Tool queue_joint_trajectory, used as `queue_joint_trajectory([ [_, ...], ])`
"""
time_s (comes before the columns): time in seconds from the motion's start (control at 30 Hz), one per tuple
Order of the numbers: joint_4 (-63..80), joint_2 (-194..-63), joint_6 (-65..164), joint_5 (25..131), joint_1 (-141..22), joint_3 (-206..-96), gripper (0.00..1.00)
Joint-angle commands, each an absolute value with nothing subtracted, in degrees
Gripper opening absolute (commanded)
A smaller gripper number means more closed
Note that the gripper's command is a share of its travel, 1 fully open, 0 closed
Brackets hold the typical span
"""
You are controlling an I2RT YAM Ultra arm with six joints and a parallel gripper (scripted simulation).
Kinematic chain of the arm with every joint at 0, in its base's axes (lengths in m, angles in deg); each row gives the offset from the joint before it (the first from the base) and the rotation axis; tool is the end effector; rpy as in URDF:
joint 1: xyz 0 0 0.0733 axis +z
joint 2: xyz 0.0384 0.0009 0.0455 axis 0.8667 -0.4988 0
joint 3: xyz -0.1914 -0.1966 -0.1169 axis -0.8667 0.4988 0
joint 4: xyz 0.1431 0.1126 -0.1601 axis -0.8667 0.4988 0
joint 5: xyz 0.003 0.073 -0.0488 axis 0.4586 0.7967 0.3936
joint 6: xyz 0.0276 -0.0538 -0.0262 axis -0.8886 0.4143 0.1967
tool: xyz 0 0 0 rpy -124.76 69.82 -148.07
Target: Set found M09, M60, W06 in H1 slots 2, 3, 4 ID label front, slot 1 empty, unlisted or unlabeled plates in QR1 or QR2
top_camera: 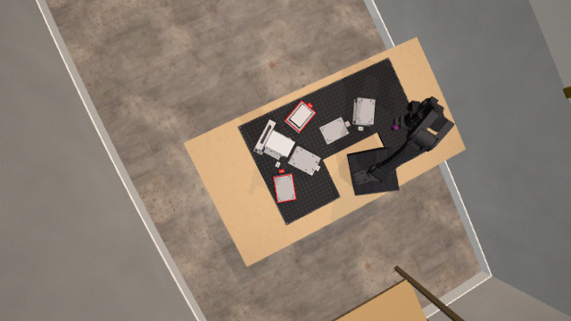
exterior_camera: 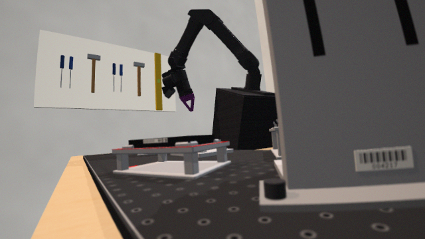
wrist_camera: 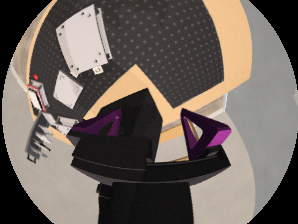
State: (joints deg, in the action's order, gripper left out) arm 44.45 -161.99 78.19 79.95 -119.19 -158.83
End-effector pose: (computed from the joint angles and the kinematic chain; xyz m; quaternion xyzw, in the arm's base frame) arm 0.1801 -0.2952 0.0317 -0.2608 -0.9417 -0.1608 0.1388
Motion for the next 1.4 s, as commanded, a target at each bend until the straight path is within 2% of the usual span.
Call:
queue_joint_trajectory([
  [0.0, 44.44, -161.59, 78.19, 79.93, -119.30, -159.03, 1.00],
  [0.53, 44.44, -161.59, 78.19, 79.93, -119.30, -159.03, 1.00],
  [0.57, 43.31, -160.52, 78.87, 80.17, -118.88, -157.88, 0.00],
  [1.37, 41.50, -151.40, 77.44, 84.68, -108.92, -153.26, 0.00],
])
